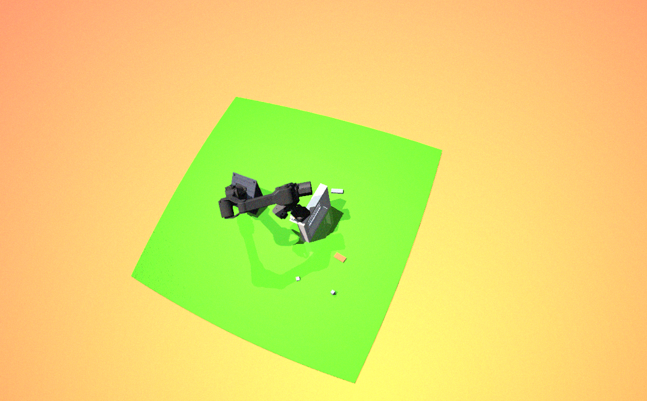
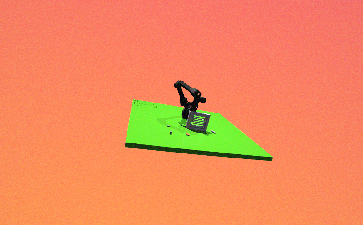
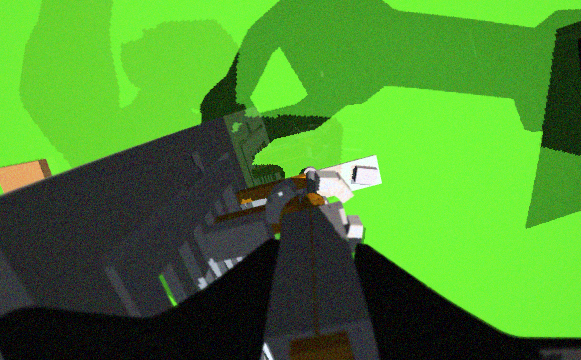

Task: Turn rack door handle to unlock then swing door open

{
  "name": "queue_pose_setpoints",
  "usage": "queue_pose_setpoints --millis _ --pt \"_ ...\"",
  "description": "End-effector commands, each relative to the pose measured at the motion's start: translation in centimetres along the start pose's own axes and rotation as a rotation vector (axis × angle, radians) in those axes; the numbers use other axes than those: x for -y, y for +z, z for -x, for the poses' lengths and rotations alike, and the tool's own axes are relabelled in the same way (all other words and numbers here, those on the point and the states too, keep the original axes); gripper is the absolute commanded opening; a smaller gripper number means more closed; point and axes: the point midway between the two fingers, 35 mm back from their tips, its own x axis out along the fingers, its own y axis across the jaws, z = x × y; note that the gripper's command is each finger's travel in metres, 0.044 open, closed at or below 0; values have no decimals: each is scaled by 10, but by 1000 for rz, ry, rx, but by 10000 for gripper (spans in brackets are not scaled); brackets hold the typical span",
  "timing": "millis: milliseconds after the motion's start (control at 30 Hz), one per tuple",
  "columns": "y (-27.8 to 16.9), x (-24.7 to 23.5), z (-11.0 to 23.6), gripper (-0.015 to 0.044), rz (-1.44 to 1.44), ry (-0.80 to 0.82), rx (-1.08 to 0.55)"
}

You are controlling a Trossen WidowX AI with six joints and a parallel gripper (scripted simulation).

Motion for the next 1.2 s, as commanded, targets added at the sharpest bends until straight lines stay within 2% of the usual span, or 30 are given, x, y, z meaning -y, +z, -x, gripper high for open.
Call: queue_pose_setpoints --millis 0,233,267,367,1167 --pt "-1 -1 -1 103 -26 2 -3" --pt "-1 -1 -1 287 -26 2 -3" --pt "-1 -1 -1 296 -26 2 -3" --pt "-1 -1 -1 296 48 3 -3" --pt "-1 -1 0 296 1237 6 -1"
